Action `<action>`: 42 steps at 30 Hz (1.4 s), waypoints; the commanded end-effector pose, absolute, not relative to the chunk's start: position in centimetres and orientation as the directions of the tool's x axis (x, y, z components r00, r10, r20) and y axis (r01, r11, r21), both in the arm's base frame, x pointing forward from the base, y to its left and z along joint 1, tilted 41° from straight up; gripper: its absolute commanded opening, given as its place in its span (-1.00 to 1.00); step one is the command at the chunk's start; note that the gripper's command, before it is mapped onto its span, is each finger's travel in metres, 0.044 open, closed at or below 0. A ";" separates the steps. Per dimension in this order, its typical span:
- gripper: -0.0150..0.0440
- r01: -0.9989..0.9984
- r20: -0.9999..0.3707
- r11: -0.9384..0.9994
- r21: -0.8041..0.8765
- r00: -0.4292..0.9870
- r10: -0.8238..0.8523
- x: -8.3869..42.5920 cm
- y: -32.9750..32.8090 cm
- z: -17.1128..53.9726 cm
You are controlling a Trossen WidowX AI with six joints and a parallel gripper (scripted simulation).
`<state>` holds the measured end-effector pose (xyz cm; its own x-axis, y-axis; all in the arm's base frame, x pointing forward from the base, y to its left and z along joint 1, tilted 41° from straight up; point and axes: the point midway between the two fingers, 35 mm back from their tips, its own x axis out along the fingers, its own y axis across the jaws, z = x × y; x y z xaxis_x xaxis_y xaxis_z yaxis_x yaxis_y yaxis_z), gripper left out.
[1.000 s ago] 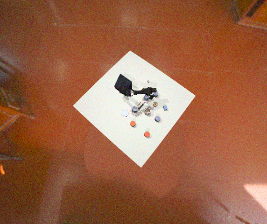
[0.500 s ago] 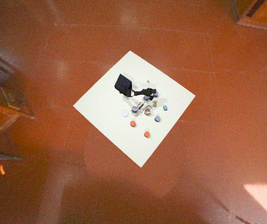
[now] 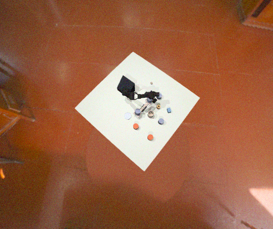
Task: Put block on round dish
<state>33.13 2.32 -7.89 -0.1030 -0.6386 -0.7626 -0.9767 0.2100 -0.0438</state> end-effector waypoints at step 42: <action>-0.49 -0.978 -0.761 0.203 -0.042 -0.100 -0.641 33.6 3.4 -6.9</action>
<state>33.27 2.78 -7.24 -0.1093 -0.6467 -0.7549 -0.9783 0.2043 -0.0334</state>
